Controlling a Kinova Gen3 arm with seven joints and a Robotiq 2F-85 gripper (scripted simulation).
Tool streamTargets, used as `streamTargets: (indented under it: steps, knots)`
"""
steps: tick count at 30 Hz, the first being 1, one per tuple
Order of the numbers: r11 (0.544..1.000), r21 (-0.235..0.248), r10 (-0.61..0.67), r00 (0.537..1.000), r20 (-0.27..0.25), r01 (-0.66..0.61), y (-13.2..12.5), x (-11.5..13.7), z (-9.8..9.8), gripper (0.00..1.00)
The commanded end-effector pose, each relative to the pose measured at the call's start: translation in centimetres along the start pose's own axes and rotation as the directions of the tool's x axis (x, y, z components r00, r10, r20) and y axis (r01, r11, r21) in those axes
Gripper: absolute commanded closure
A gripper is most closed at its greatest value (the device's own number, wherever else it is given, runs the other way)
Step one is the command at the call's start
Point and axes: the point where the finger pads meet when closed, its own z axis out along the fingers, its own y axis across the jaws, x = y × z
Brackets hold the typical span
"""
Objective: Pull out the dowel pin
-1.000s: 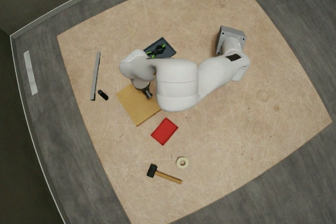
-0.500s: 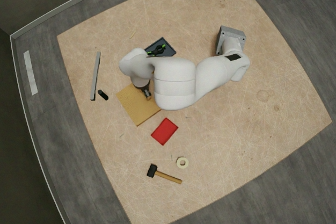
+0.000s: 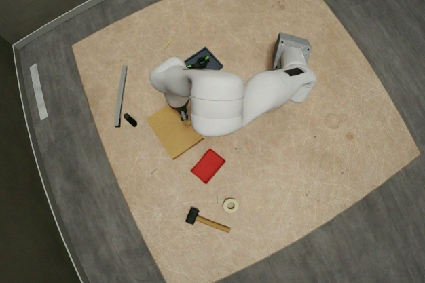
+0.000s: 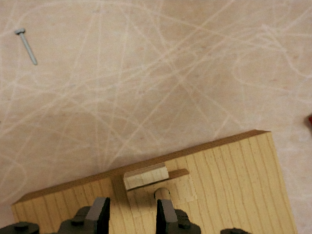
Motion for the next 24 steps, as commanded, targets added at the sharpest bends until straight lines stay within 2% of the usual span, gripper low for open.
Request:
streamTargets:
  steps: [1, 13, 24]
  knots:
    - [0.999, 0.0, 0.032, 0.999, 0.001, -0.032, -0.2, 0.0, 0.0, 0.66]
    - [0.982, -0.007, 0.187, 0.982, 0.001, -0.187, -1.2, 0.1, 0.1, 0.66]
    - [0.925, -0.014, 0.381, 0.925, -0.001, -0.381, -2.6, 0.3, 0.3, 0.66]
